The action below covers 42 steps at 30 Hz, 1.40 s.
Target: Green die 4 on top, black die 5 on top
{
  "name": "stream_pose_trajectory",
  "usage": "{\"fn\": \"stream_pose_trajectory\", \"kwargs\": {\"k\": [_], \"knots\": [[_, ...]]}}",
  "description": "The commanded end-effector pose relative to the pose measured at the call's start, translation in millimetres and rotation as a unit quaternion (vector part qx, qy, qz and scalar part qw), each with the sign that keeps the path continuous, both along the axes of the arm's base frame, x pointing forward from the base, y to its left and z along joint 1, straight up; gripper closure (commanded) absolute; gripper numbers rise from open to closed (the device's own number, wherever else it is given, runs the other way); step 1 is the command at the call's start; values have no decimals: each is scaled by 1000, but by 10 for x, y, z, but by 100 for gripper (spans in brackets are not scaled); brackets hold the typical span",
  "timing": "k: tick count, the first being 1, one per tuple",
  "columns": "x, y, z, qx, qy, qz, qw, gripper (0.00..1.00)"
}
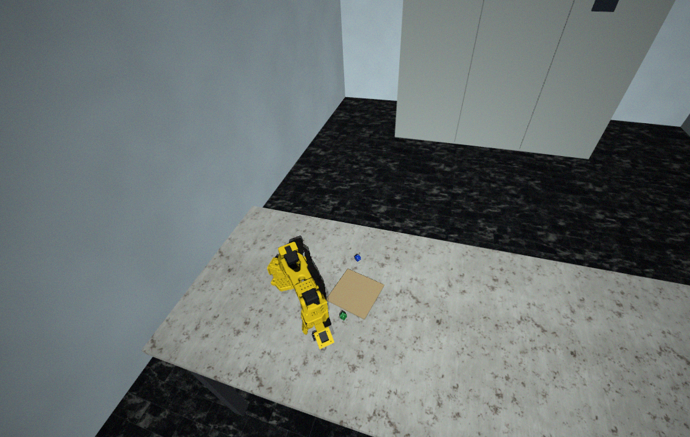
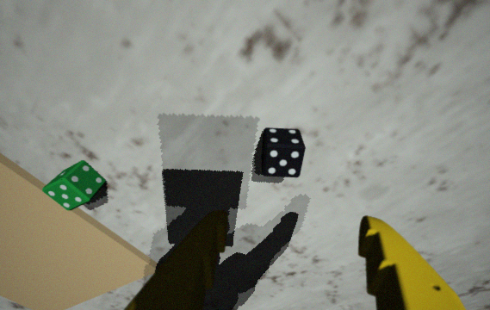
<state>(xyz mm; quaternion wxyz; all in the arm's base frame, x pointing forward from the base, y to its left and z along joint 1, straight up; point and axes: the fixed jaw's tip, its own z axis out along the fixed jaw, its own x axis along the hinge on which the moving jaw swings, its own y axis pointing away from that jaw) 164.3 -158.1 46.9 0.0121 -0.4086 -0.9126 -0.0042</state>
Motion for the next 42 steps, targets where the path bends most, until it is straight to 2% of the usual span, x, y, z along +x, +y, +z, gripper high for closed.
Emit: {"fn": "stream_pose_trajectory", "kwargs": {"k": [1, 23, 32, 42], "knots": [[69, -48, 136, -22, -23, -8, 999, 75], [71, -50, 117, -22, -23, -8, 999, 75], [79, -58, 41, -22, -23, -8, 999, 75], [88, -67, -138, -22, -23, -8, 999, 75]]}}
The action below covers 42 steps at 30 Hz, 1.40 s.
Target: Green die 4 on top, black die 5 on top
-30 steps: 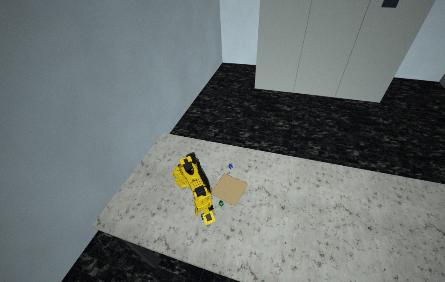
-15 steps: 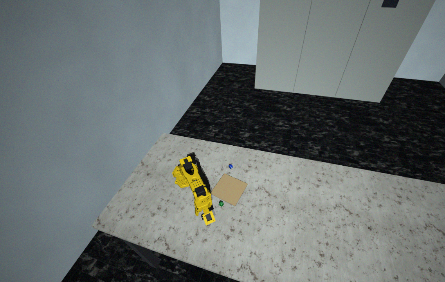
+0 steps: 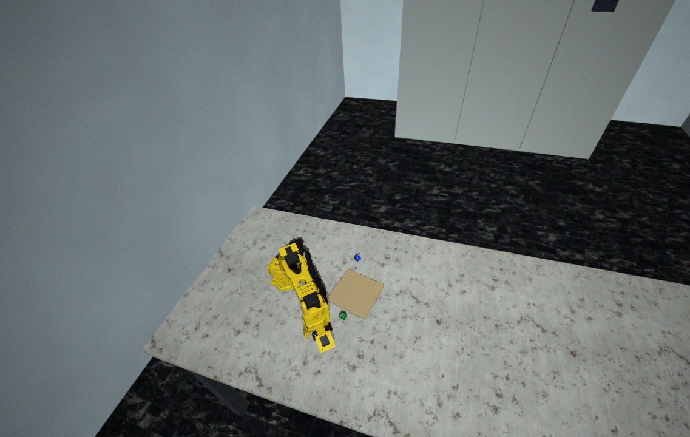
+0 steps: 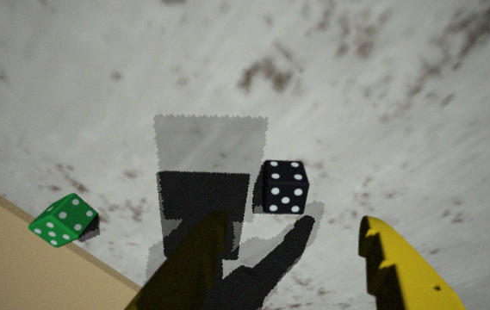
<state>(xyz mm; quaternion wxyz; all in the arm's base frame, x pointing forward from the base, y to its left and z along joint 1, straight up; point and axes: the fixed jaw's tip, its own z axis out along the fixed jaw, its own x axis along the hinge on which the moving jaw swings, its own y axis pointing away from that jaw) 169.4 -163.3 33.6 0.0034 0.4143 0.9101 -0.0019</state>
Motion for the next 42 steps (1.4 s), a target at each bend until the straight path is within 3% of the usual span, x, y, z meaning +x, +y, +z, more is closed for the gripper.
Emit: {"fn": "stream_pose_trajectory", "kwargs": {"k": [1, 16, 42], "knots": [[37, -15, -23, -10, -11, -1, 1000, 75], [32, -10, -174, -10, -11, -1, 1000, 75], [11, -28, -183, -11, -11, -1, 1000, 79]]}}
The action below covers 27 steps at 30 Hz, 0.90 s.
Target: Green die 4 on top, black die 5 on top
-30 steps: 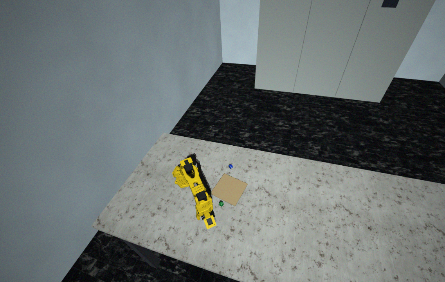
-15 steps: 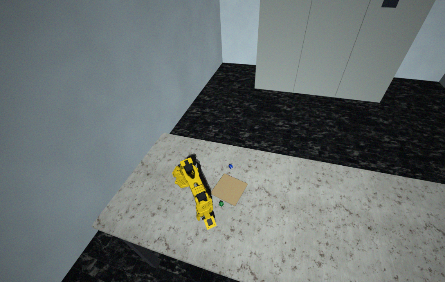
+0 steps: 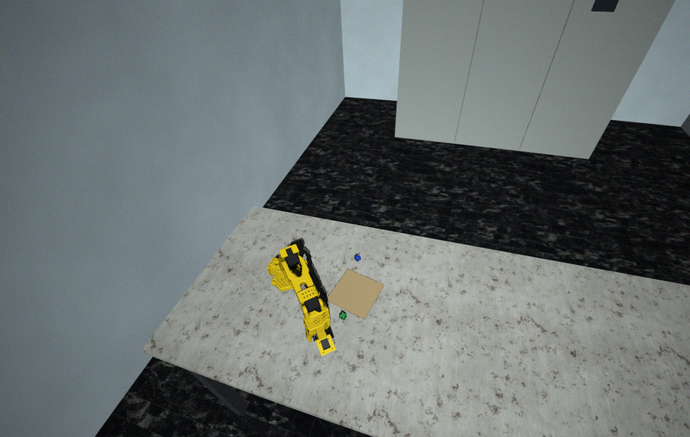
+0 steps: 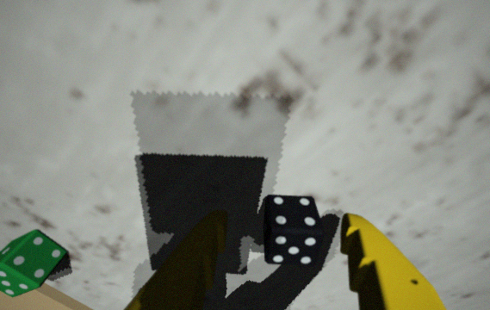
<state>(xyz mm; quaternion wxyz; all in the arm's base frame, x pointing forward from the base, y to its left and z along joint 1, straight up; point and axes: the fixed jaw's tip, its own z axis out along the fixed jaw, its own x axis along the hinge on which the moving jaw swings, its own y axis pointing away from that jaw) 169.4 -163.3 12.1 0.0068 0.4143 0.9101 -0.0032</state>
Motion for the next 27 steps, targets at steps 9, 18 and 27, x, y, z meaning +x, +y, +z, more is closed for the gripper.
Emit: {"fn": "stream_pose_trajectory", "kwargs": {"k": [9, 18, 27], "knots": [[-20, -55, 33, -8, -8, -1, 1000, 86], [-41, -73, 32, -8, -8, -1, 1000, 91], [-53, -83, 32, -8, -8, -1, 1000, 93]]}}
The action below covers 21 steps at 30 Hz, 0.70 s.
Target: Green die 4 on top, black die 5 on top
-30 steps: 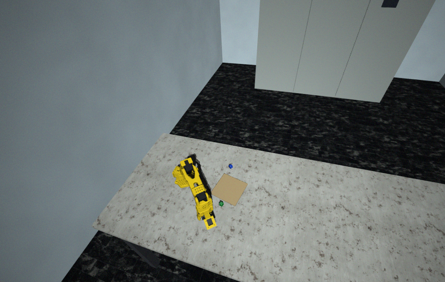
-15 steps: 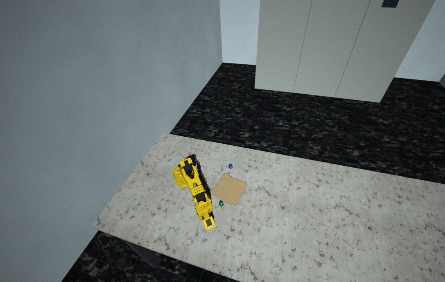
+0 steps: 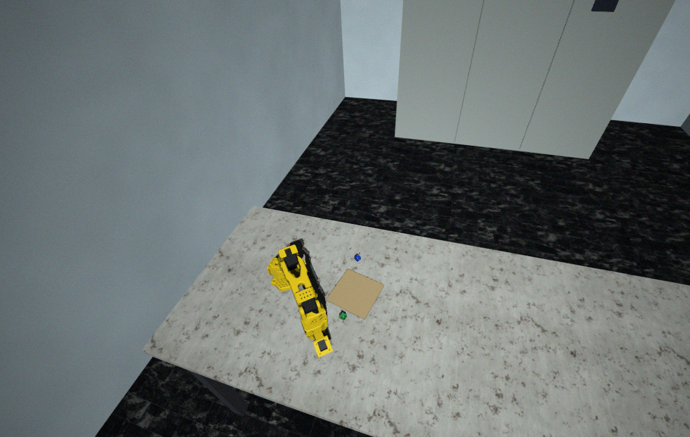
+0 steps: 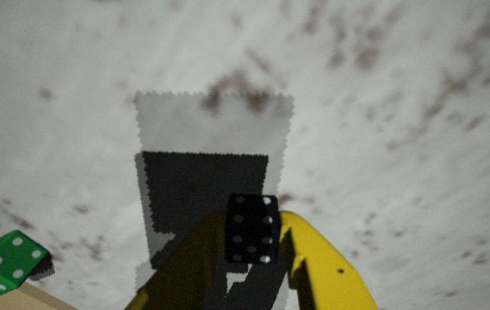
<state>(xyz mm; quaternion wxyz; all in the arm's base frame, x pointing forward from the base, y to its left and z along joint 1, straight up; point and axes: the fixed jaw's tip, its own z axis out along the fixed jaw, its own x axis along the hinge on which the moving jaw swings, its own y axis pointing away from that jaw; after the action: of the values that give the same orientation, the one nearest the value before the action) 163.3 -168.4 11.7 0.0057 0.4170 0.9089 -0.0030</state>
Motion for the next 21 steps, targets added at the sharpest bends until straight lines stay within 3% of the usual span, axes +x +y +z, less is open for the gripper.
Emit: {"fn": "stream_pose_trajectory", "kwargs": {"k": [1, 21], "knots": [[7, -32, 37, -9, -9, 1, 1000, 93], [7, -33, 37, -9, -9, 1, 1000, 100]]}}
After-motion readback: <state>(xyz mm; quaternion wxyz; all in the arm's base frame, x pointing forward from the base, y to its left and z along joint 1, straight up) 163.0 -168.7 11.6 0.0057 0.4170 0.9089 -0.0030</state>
